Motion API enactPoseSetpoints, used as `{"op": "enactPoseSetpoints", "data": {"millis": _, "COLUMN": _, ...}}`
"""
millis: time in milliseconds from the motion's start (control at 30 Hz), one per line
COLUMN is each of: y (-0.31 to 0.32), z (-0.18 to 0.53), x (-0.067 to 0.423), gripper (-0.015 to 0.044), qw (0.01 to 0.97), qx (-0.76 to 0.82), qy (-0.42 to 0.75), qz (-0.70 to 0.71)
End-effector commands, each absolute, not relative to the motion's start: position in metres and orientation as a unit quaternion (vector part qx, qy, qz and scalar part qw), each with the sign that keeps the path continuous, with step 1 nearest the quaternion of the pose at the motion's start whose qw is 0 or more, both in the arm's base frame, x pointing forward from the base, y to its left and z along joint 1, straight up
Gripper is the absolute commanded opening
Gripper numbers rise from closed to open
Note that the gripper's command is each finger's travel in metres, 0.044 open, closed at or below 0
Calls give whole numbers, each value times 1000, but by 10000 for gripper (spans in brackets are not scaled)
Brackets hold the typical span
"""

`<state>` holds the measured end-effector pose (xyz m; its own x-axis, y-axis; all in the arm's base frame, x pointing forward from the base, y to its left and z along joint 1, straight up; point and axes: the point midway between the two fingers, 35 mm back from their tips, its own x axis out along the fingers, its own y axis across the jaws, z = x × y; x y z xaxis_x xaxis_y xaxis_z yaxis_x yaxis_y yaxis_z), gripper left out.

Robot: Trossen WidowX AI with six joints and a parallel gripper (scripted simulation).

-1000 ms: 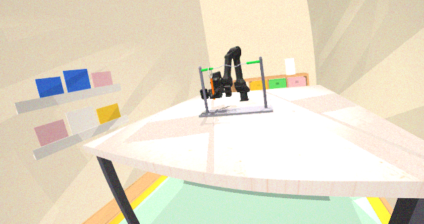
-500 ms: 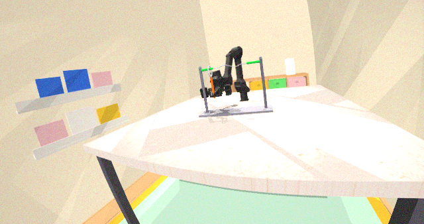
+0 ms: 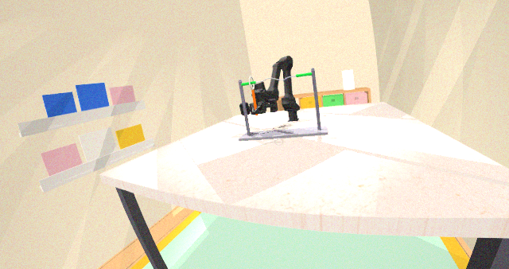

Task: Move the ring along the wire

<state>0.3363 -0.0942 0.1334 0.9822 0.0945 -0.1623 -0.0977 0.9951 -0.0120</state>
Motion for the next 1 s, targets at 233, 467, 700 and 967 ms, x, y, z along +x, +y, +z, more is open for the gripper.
{"op": "enactPoseSetpoints", "data": {"millis": 233, "y": -95, "z": 134, "x": 337, "gripper": -150, "qw": 996, "qx": -10, "qy": 80, "qz": 47}}
{"op": "enactPoseSetpoints", "data": {"millis": 467, "y": -93, "z": 134, "x": 337, "gripper": -150, "qw": 996, "qx": -10, "qy": 81, "qz": 47}}
{"op": "enactPoseSetpoints", "data": {"millis": 700, "y": -86, "z": 134, "x": 336, "gripper": -150, "qw": 996, "qx": -9, "qy": 81, "qz": 47}}
{"op": "enactPoseSetpoints", "data": {"millis": 967, "y": -83, "z": 134, "x": 330, "gripper": -150, "qw": 993, "qx": -10, "qy": 107, "qz": 46}}
